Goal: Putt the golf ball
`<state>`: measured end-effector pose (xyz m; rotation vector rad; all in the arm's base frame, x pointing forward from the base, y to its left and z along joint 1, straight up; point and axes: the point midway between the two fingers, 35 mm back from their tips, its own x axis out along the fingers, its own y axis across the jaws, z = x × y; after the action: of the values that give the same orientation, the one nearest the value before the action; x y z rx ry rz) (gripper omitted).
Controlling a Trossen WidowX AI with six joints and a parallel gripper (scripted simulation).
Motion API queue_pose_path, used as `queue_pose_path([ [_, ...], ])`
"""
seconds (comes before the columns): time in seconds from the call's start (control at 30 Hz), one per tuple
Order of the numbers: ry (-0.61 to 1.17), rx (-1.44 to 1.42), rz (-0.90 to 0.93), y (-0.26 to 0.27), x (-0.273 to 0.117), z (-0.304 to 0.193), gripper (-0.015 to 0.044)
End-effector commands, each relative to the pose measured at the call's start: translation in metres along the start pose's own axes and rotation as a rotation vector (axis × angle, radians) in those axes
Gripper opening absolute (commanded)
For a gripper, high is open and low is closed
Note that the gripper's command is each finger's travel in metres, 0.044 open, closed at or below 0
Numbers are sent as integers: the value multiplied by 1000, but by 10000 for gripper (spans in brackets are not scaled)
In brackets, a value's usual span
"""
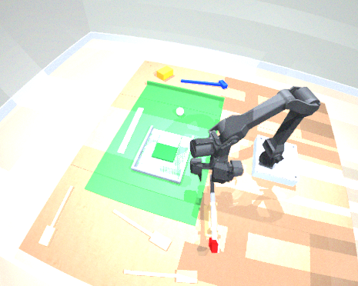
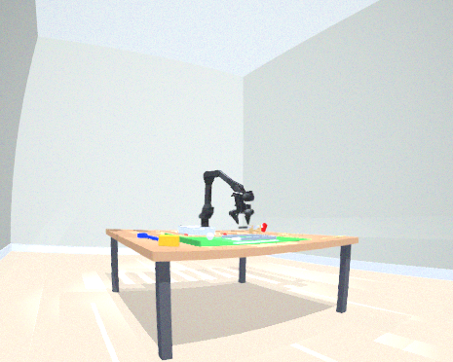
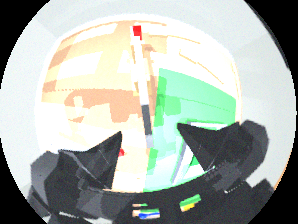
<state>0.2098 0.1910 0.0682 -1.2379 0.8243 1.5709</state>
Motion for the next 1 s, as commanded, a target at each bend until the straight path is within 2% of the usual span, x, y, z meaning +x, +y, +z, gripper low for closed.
queue_pose_path([
  [0.0, -1, 9, 9, 3, 7, -2, 440],
  [0.2, -1, 9, 9, 3, 28, -8, 440],
  [0.97, -1, 9, 10, 3, 52, -14, 440],
])
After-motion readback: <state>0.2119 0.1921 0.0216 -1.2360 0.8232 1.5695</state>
